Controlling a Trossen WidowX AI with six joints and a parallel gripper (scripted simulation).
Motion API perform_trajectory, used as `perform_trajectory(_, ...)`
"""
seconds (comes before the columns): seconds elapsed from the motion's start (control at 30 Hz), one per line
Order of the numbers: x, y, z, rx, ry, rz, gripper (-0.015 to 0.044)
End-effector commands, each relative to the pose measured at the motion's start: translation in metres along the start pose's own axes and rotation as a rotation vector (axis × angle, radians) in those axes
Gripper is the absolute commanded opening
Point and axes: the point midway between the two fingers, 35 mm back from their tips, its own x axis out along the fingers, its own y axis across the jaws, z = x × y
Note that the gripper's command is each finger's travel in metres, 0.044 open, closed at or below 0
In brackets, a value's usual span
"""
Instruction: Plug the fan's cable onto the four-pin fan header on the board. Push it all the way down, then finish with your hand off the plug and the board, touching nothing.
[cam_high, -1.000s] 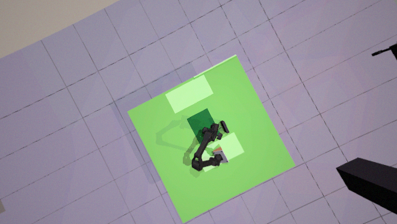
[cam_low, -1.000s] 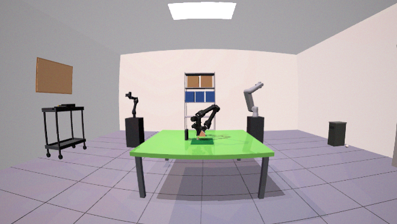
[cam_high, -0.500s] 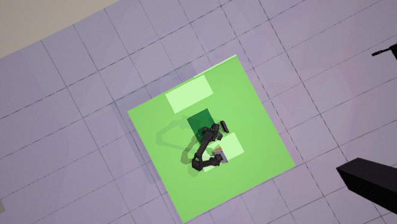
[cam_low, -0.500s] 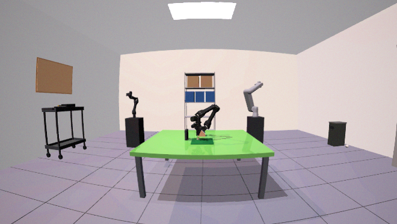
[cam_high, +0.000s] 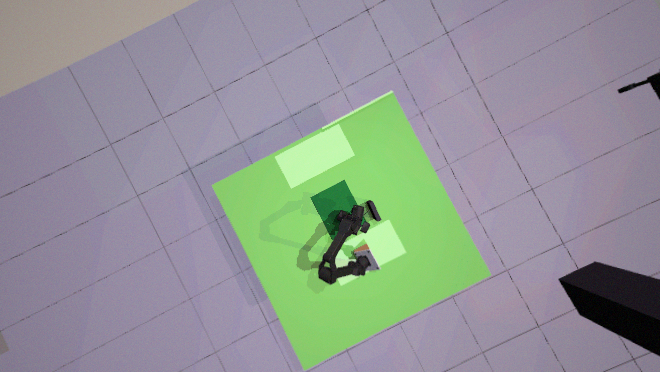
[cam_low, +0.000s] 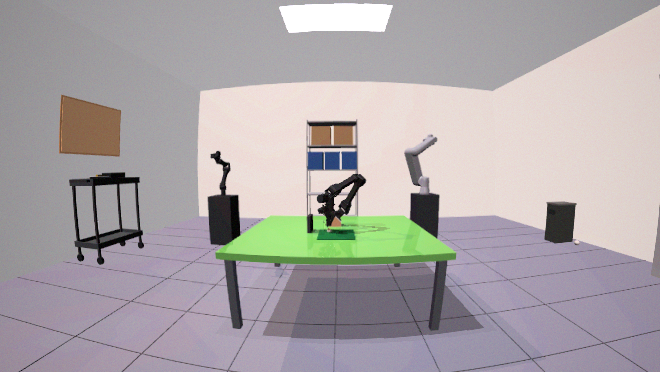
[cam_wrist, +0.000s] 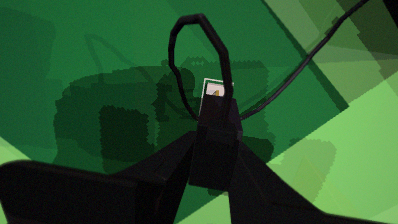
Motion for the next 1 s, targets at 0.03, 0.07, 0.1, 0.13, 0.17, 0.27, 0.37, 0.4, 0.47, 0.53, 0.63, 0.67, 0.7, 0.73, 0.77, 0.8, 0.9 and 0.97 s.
perform_trajectory(0.03, 0.0124, 0.0, -0.0029, 0.005, 0.012, 0.0, 0.0)
perform_trajectory(0.07, 0.0124, 0.0, -0.0029, 0.005, 0.012, 0.0, 0.0)
perform_trajectory(0.1, 0.0124, 0.0, -0.0029, 0.005, 0.012, 0.0, 0.0)
perform_trajectory(0.13, 0.0124, 0.0, -0.0029, 0.005, 0.012, 0.0, 0.0)
perform_trajectory(0.17, 0.0124, 0.0, -0.0029, 0.005, 0.012, 0.0, 0.0)
perform_trajectory(0.27, 0.0124, 0.0, -0.0029, 0.005, 0.012, 0.0, 0.0)
perform_trajectory(0.37, 0.0125, 0.0012, -0.003, 0.004, 0.012, 0.0, 0.0)
perform_trajectory(0.4, 0.0124, 0.0022, -0.0028, 0.003, 0.012, 0.0, 0.0)
perform_trajectory(0.47, 0.0124, 0.0022, -0.0028, 0.003, 0.012, 0.0, 0.0)
perform_trajectory(0.53, 0.0124, 0.0022, -0.0028, 0.003, 0.012, 0.0, 0.0)
perform_trajectory(0.63, 0.0124, 0.0022, -0.0028, 0.003, 0.012, 0.0, 0.0)
perform_trajectory(0.67, 0.0125, 0.0022, -0.0029, 0.003, 0.012, 0.0, 0.0)
perform_trajectory(0.7, 0.0126, 0.0022, -0.0029, 0.003, 0.012, 0.0, 0.0)
perform_trajectory(0.73, 0.0128, 0.0022, -0.0029, 0.003, 0.012, 0.0, 0.0)
perform_trajectory(0.77, 0.013, 0.0022, -0.0029, 0.003, 0.012, 0.0, 0.0)
perform_trajectory(0.8, 0.0132, 0.0022, -0.0029, 0.003, 0.012, 0.0, 0.0)
perform_trajectory(0.9, 0.0139, 0.0022, -0.0029, 0.003, 0.012, 0.0, 0.0)
perform_trajectory(0.97, 0.0144, 0.0021, -0.0029, 0.003, 0.012, 0.0, 0.0)
